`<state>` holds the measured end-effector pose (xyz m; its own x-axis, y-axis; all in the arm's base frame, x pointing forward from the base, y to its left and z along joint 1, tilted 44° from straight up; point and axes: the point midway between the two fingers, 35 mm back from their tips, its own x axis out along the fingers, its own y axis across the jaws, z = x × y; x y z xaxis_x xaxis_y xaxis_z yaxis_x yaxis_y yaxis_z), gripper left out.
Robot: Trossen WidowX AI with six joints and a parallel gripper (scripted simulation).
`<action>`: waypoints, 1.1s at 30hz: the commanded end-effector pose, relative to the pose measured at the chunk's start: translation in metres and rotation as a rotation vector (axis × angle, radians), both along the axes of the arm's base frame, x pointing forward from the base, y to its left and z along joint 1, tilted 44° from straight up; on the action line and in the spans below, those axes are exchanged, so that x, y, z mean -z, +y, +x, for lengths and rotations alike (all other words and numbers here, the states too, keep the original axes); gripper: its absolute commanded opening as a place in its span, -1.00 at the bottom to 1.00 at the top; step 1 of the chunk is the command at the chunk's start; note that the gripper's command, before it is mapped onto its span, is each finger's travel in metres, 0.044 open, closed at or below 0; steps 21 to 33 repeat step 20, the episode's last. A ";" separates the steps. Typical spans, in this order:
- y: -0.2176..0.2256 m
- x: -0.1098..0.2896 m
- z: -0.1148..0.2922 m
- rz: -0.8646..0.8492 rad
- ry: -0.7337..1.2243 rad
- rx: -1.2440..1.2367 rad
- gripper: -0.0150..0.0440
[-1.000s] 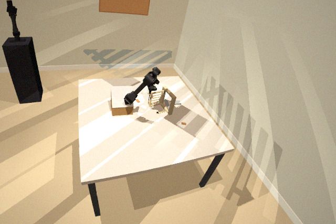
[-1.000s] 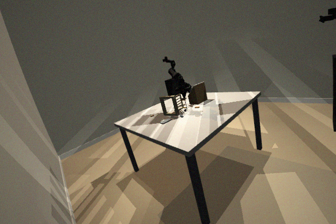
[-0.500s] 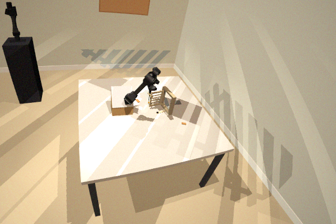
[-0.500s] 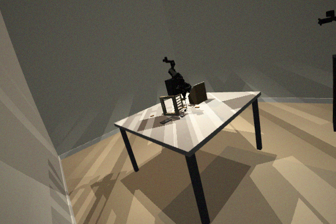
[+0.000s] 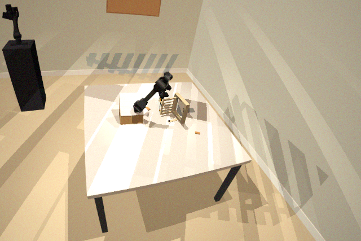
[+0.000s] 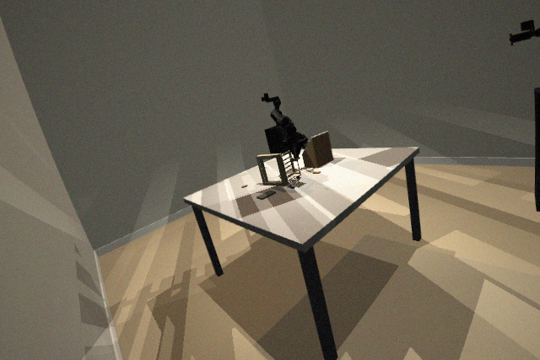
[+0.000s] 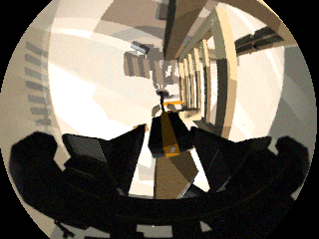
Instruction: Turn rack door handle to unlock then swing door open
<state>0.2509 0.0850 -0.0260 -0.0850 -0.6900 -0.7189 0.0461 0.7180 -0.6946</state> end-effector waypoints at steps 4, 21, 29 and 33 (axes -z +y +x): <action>0.009 -0.007 0.003 0.009 -0.007 0.006 0.47; 0.026 -0.023 0.006 0.011 -0.007 0.006 0.47; 0.026 -0.023 0.006 0.011 -0.007 0.006 0.47; 0.026 -0.023 0.006 0.011 -0.007 0.006 0.47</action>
